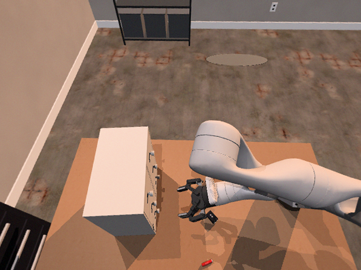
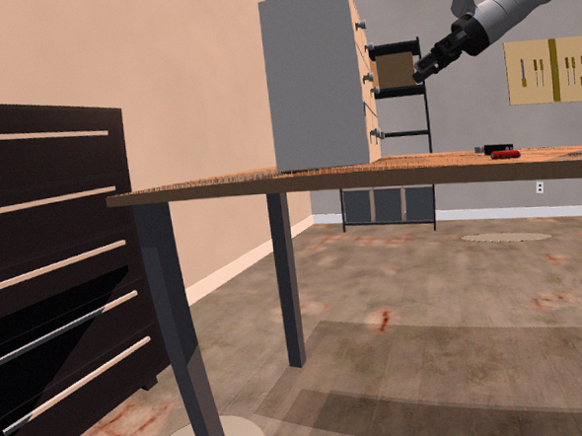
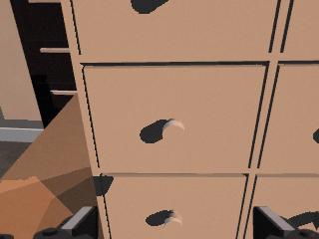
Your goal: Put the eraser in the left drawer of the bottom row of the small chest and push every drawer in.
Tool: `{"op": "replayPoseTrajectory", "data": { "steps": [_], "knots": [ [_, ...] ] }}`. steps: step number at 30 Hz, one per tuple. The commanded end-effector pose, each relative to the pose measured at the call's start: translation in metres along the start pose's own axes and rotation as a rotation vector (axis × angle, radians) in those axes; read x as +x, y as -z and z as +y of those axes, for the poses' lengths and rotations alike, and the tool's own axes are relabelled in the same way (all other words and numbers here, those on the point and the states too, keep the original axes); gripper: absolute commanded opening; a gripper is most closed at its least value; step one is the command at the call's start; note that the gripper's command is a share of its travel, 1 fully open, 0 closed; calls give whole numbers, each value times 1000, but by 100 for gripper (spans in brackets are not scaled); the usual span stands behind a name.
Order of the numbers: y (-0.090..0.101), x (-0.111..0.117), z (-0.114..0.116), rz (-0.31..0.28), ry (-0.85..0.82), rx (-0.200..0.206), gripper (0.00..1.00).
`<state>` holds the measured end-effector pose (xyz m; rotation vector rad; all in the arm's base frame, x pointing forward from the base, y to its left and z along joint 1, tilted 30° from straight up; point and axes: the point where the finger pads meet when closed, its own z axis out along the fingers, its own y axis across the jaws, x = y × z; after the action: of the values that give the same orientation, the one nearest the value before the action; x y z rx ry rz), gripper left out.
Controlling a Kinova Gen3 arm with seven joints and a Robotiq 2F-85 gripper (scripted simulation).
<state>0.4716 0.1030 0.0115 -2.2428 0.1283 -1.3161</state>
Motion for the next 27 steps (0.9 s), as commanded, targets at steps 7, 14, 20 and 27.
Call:
{"op": "replayPoseTrajectory", "data": {
  "steps": [7,14,20,27],
  "knots": [
    [-5,-7,1,38,-6,-1,100],
    [-8,-9,1,71,-6,-1,100],
    [-10,-9,1,95,-6,-2,100],
    [-13,-11,1,125,-6,-1,100]
  ]
}}
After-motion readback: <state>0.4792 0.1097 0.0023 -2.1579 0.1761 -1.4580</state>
